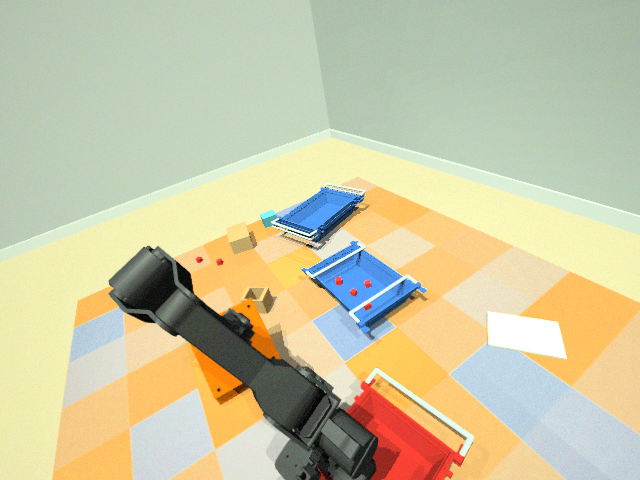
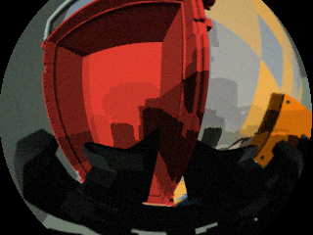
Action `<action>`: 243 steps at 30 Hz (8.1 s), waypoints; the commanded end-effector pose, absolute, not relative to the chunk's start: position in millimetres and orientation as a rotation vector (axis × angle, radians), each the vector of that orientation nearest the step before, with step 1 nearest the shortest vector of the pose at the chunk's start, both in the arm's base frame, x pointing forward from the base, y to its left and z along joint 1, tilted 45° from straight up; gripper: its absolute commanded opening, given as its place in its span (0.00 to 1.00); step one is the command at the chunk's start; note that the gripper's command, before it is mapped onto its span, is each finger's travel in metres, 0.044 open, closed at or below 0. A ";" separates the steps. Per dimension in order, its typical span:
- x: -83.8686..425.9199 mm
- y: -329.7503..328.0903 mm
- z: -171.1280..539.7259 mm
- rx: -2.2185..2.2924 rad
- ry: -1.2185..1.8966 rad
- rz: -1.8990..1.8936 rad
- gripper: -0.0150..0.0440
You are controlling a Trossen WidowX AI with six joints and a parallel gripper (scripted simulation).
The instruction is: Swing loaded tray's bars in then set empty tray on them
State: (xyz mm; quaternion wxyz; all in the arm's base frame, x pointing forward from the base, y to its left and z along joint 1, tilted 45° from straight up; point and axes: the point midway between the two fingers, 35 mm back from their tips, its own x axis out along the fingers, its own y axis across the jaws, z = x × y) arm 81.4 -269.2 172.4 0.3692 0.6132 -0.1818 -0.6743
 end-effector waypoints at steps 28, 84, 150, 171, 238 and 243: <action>79.7 -211.5 226.6 1.584 -0.453 -1.731 0.25; 79.7 -211.5 226.6 1.584 -0.453 -1.731 0.25; 79.8 -153.0 302.0 1.591 -0.448 -1.733 0.25; 115.5 -154.6 292.7 1.545 -0.297 -1.731 0.25; 313.4 -9.9 155.5 0.917 0.502 -1.556 0.25; 318.7 8.4 141.1 0.855 0.540 -1.532 0.25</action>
